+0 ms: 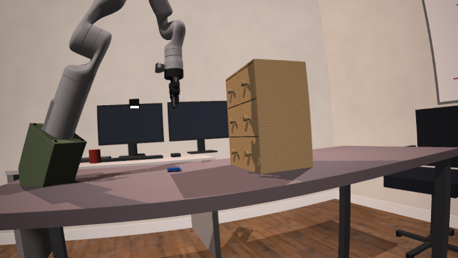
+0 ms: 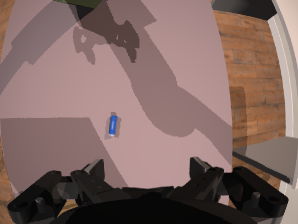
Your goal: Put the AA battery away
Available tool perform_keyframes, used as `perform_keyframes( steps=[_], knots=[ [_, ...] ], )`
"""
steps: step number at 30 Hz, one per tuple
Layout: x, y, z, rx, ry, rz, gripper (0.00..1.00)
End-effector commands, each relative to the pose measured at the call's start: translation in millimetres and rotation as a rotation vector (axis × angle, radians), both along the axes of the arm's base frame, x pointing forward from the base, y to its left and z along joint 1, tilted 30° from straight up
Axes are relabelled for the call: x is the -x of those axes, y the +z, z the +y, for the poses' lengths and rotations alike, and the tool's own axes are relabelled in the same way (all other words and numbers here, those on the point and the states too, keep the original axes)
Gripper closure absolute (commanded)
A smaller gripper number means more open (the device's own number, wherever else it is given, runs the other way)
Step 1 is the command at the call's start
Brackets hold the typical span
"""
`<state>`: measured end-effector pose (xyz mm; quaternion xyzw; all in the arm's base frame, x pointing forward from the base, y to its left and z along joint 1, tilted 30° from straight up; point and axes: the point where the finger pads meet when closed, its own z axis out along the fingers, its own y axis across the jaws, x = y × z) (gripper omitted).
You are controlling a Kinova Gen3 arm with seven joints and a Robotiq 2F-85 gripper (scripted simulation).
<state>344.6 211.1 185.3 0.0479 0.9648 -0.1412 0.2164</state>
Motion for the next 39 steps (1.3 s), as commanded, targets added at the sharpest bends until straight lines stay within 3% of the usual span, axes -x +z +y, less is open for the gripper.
perform_keyframes(
  steps=[1, 15, 30, 32, 39],
  knots=[
    [-0.2, -0.3, 0.2, 0.002, 0.003, -0.006, 0.0],
    [-11.5, -5.6, -3.1, 0.02, 0.034, -0.123, 0.0],
    [-40.3, -19.1, -11.2, 0.068, 0.113, -0.423, 0.0],
    [-40.3, -19.1, -11.2, 0.068, 0.113, -0.423, 0.0],
    [-57.1, -27.0, -15.9, 0.096, 0.159, -0.597, 0.0]
  ],
)
